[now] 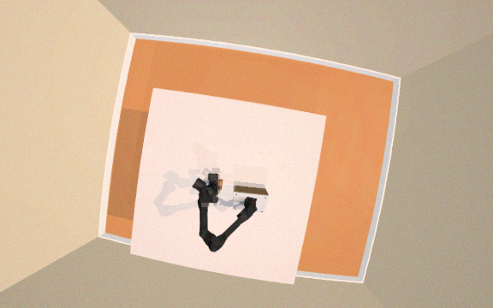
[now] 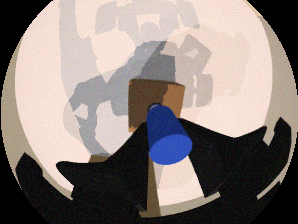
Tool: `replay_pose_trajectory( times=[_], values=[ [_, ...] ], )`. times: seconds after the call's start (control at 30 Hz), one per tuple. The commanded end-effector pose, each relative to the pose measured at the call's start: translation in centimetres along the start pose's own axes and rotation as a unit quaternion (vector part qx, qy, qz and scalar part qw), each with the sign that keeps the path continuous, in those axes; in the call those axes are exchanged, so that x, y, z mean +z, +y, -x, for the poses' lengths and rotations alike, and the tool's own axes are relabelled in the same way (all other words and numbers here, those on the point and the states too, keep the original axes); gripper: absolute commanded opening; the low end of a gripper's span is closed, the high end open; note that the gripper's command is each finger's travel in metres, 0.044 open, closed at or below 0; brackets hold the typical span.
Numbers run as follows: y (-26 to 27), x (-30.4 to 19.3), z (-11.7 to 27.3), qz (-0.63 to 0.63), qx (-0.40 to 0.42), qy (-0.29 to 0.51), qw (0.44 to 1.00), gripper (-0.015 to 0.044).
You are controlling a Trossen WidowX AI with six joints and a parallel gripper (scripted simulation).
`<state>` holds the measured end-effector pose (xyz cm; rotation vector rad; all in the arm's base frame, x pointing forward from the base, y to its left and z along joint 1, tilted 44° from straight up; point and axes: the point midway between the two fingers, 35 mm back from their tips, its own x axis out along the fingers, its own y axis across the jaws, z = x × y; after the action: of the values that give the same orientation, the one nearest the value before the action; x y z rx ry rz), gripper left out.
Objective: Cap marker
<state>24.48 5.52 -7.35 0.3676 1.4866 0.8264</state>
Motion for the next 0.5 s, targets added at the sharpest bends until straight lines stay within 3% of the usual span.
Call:
replay_pose_trajectory(
  times=[0.0,0.43,0.47],
  values=[
    [0.08,-0.14,-0.75,-0.002,0.002,0.000,1.000,0.0000],
    [0.13,-0.19,-1.28,-0.002,0.003,0.000,1.000,0.0000],
    [0.09,-0.19,-1.23,-0.001,0.002,0.001,1.000,0.0026]
  ],
)
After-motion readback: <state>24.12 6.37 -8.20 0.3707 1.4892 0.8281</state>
